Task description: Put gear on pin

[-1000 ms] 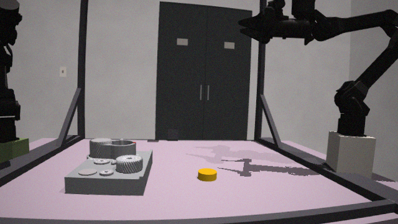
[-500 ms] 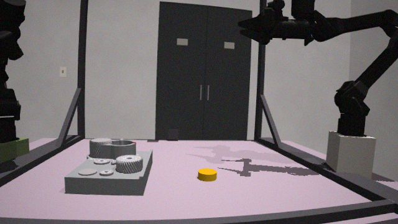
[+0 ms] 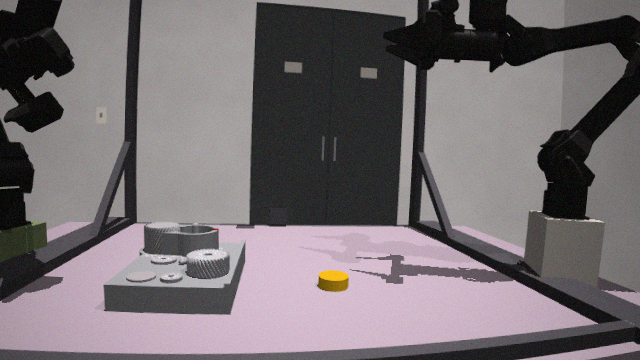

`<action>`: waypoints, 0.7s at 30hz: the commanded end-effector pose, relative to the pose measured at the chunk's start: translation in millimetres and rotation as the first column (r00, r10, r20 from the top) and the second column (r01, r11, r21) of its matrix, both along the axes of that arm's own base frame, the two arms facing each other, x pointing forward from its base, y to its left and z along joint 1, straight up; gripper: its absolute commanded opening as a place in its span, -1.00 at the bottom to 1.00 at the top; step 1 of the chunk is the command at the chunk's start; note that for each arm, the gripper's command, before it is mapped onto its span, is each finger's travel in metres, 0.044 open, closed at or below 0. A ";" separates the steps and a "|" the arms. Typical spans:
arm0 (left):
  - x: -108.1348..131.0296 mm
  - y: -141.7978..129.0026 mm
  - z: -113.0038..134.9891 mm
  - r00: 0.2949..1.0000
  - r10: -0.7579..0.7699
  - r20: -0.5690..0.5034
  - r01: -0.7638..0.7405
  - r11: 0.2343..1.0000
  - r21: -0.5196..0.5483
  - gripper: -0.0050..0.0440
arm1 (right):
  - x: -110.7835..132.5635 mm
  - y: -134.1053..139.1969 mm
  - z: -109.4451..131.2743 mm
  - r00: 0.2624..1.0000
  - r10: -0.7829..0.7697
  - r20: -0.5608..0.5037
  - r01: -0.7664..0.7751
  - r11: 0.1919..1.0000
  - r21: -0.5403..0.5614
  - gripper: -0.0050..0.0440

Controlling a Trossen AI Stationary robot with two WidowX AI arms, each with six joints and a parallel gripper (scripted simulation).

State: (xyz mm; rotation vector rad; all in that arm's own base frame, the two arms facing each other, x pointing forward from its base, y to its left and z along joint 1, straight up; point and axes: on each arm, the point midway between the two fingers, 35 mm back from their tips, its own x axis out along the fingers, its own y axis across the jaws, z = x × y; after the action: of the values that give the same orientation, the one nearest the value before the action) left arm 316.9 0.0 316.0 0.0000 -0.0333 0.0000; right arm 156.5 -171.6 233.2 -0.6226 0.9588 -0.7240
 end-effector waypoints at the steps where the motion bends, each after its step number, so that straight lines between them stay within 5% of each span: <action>1: -2.1 0.0 11.3 1.000 0.000 0.027 0.000 1.000 0.000 0.84 | 23.4 7.4 5.5 0.991 0.056 0.118 -0.059 0.998 0.021 0.84; 10: -2.3 0.0 12.4 1.000 0.000 0.030 0.000 1.000 0.000 0.84 | 63.0 26.5 18.2 0.934 0.151 0.324 -0.179 0.982 0.057 0.84; 21: -2.6 0.0 14.0 0.999 0.000 0.034 0.000 1.000 0.000 0.84 | 114.5 70.2 41.9 0.755 0.262 0.600 -0.399 0.911 0.105 0.84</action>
State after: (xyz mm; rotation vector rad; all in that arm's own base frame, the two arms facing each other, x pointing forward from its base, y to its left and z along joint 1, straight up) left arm 316.3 0.0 319.8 0.0000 -0.0422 0.0000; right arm 259.4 -114.4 267.7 -0.3649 0.4083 -0.4784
